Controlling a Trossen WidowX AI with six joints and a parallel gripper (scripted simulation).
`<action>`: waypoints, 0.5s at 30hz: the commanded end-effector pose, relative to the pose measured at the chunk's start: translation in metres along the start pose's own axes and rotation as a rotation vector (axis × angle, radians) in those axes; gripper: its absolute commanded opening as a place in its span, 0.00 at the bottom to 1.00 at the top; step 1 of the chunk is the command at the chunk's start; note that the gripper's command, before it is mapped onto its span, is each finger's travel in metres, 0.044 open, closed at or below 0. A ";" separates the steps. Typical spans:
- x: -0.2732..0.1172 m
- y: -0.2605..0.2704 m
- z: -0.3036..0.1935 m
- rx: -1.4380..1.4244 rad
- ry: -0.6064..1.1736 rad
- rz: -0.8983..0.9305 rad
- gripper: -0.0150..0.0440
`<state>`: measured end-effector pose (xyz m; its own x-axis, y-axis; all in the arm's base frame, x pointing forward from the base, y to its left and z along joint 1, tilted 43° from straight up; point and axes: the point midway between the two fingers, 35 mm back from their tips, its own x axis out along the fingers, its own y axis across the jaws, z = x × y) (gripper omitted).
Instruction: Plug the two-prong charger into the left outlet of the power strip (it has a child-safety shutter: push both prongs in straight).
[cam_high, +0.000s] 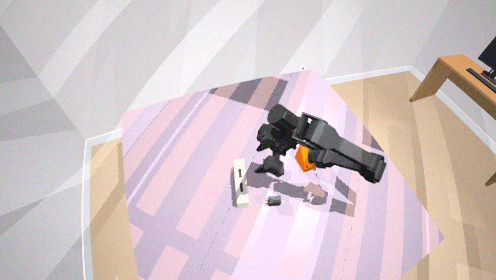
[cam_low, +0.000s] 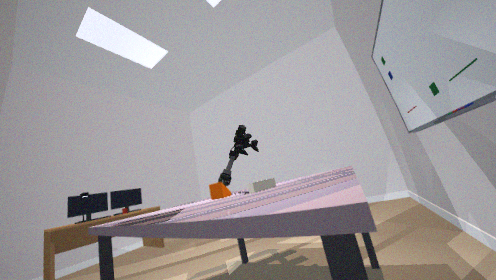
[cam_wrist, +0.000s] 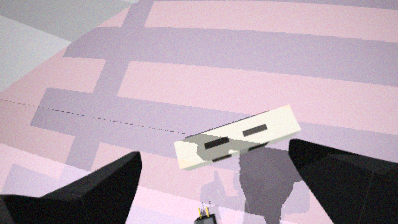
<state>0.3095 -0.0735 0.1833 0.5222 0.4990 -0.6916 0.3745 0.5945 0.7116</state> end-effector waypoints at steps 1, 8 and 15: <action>0.017 0.002 -0.015 -0.014 0.083 -0.010 1.00; 0.039 0.008 -0.039 -0.045 0.203 -0.020 1.00; 0.057 0.013 -0.065 -0.079 0.322 -0.034 1.00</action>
<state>0.3008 -0.0102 0.1542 0.3010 0.6248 -0.7204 0.3267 0.6422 0.6934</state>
